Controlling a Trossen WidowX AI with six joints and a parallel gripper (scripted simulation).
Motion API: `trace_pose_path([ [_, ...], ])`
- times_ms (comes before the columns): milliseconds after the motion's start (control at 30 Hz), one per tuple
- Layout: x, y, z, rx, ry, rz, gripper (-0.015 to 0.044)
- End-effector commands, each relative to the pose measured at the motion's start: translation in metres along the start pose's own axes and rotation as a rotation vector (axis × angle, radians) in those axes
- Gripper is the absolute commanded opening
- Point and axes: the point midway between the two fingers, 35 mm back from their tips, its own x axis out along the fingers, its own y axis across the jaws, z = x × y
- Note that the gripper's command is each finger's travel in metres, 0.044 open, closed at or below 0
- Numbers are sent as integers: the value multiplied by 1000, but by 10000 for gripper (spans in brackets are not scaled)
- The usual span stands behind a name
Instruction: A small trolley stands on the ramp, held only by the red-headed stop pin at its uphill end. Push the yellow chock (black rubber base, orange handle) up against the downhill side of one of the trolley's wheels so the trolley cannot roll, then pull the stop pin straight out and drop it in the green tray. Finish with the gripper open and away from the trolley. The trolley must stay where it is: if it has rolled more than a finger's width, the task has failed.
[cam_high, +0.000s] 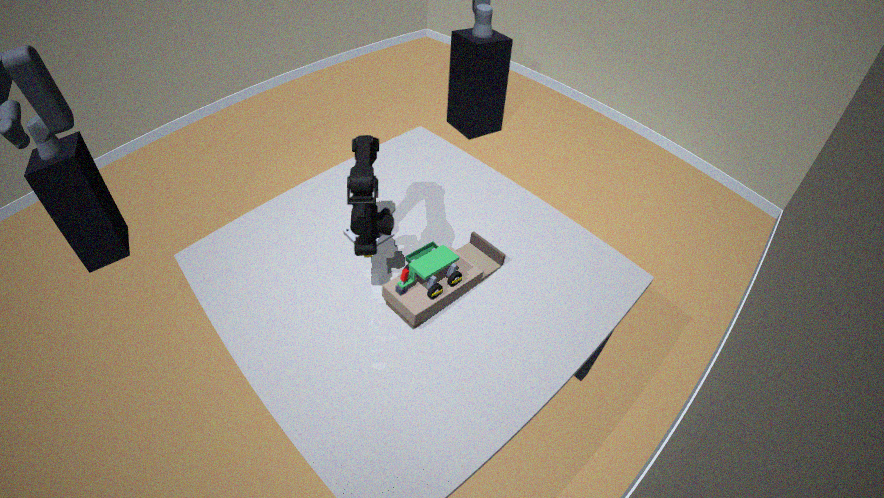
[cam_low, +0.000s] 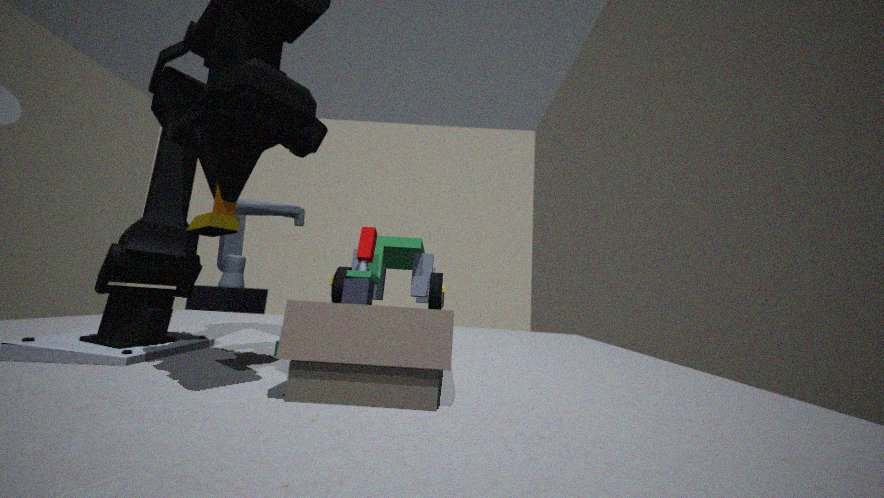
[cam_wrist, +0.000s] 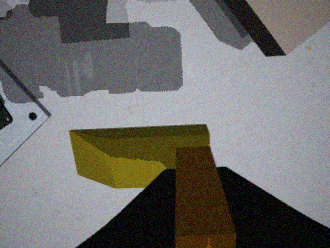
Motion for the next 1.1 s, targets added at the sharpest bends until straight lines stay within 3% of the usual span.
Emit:
trace_pose_path([
  [0,0,0,0,-142,3,2,0],
  [500,0,1,0,-630,3,3,0],
  [1067,2,10,28,-635,1,2,0],
])
